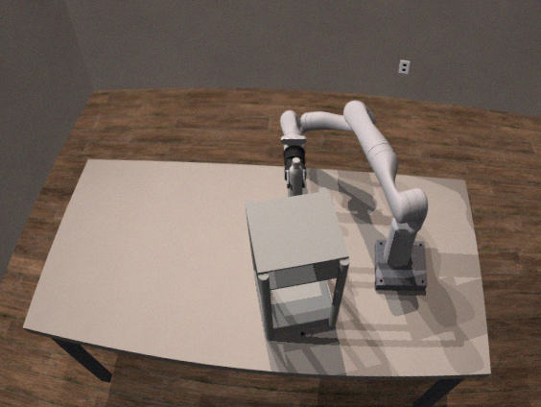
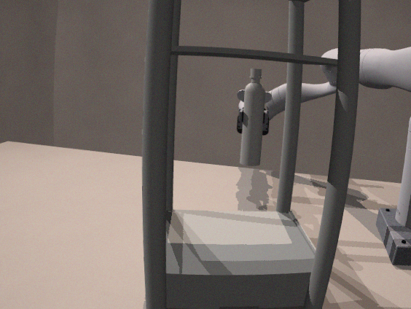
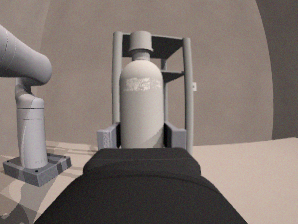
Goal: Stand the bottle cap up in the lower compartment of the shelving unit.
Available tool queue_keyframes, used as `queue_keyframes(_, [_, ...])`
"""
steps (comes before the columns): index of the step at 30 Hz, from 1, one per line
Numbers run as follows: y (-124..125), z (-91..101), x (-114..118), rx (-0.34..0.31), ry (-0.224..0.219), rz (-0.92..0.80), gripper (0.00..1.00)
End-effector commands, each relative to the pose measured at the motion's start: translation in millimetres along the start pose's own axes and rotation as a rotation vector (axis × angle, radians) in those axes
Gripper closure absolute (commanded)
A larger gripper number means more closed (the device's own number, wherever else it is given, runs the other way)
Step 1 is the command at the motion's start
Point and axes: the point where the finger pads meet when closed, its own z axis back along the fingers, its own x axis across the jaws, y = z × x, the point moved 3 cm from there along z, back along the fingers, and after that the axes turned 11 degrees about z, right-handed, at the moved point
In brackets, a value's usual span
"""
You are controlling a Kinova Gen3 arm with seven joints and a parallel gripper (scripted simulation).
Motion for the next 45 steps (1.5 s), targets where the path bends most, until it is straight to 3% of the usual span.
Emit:
queue_keyframes(1, [2.6,0.9,0.3,-0.004,0.000,0.002,1.00])
queue_keyframes(27, [2.8,-2.4,-0.3,-0.004,0.000,0.002,1.00])
queue_keyframes(45, [3.4,-23.5,-4.0,-0.004,0.000,0.002,1.00])
